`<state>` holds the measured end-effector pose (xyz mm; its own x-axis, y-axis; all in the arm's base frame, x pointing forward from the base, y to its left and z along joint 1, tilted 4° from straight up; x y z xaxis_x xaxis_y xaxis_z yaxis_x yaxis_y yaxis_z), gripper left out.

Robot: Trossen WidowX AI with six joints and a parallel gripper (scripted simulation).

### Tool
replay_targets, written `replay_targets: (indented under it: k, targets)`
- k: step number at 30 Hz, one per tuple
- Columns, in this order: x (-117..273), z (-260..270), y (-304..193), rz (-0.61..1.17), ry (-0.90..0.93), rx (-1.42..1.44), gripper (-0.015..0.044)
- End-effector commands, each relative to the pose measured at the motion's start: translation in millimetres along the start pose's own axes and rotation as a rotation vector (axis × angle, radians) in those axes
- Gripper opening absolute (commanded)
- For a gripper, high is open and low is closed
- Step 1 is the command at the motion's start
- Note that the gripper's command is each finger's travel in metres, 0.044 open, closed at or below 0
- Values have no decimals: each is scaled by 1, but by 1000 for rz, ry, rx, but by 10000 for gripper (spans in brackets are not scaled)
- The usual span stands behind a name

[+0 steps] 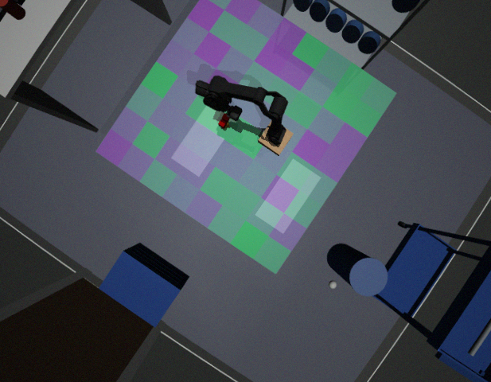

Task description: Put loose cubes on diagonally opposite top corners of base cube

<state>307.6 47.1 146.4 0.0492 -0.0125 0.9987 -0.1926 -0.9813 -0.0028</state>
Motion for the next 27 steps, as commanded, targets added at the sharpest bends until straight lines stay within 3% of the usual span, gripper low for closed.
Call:
replay_targets:
  k: [1,4,10,27]
  targets:
    - [0,-6,-19,1,0,2,336]
    - [2,-23,-60,6,0,5,400]
    - [4,-67,-124,11,-6,2,400]
    - [4,-69,-126,10,-7,1,400]
Point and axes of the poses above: the point midway between the two fingers, 35 mm back from their tips, its own x axis back along the fingers, its own z axis across the jaws, y = z × x, the point moved 4 cm from there along x, back along the fingers, and after that the axes turned 13 degrees about -x, right-handed, at the moved point
